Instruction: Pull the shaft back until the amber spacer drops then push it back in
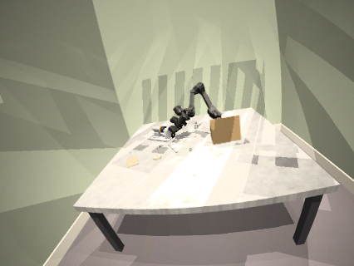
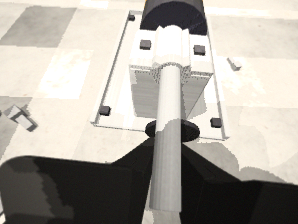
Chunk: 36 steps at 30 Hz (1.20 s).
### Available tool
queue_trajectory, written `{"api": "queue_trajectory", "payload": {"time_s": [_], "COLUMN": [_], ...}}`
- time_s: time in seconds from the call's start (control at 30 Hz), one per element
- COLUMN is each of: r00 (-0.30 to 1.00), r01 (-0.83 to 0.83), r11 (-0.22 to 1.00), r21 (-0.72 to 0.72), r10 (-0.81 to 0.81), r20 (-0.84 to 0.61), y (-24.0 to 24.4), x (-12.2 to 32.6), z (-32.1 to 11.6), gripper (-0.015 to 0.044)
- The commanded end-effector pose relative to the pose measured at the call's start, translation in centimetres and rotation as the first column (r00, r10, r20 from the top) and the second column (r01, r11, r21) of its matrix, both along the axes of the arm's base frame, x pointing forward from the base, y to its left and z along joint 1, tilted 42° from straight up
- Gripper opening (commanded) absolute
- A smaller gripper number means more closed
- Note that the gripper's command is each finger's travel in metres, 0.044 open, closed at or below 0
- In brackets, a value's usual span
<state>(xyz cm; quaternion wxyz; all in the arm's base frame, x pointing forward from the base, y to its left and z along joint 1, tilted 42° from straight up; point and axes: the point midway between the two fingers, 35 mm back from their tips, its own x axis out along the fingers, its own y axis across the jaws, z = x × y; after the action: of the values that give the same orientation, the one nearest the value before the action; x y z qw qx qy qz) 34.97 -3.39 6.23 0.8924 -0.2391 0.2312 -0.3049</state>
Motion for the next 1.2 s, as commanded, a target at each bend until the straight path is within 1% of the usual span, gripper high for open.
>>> {"api": "queue_trajectory", "payload": {"time_s": [0.0, 1.17], "r00": [1.0, 1.0], "r01": [0.003, 0.003], "r11": [1.0, 1.0], "r21": [0.0, 0.0], "r10": [-0.003, -0.003], "r20": [0.003, 0.003], "y": [0.01, 0.09], "x": [-0.09, -0.37], "z": [0.03, -0.09], "gripper": [0.0, 0.0]}}
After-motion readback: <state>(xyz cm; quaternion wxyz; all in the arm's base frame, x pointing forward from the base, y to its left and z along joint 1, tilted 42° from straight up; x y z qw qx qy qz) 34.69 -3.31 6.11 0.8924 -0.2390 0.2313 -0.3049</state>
